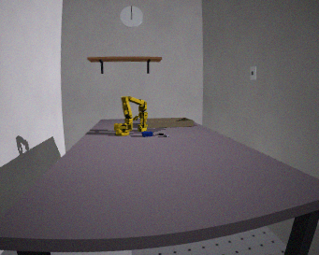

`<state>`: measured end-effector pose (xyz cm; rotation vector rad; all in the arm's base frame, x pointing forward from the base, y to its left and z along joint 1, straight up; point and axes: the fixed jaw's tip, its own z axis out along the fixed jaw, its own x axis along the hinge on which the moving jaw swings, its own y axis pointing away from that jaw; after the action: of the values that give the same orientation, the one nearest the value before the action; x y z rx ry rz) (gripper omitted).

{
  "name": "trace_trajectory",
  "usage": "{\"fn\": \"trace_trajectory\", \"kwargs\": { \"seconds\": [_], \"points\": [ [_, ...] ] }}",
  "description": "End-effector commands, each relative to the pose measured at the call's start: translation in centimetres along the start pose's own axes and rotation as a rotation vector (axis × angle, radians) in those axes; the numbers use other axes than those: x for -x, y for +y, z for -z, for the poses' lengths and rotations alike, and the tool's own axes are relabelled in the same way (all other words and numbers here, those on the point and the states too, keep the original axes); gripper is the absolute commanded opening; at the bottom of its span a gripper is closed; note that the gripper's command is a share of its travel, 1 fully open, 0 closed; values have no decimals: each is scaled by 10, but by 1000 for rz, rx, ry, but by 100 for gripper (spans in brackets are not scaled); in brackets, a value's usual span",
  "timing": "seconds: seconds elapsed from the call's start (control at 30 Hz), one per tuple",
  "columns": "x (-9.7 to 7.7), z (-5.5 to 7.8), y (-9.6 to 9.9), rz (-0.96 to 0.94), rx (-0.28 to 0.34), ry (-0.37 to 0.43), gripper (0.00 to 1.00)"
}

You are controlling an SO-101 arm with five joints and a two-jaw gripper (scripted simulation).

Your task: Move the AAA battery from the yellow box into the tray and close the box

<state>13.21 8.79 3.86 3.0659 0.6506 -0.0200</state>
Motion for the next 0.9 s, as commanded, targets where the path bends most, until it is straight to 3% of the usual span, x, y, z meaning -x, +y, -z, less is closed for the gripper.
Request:
{"fn": "trace_trajectory", "kwargs": {
  "seconds": [0.0,0.87],
  "points": [
    [-2,1,1,2,-5,14,21],
    [2,-3,5,2,-5,14,21]
  ]
}}
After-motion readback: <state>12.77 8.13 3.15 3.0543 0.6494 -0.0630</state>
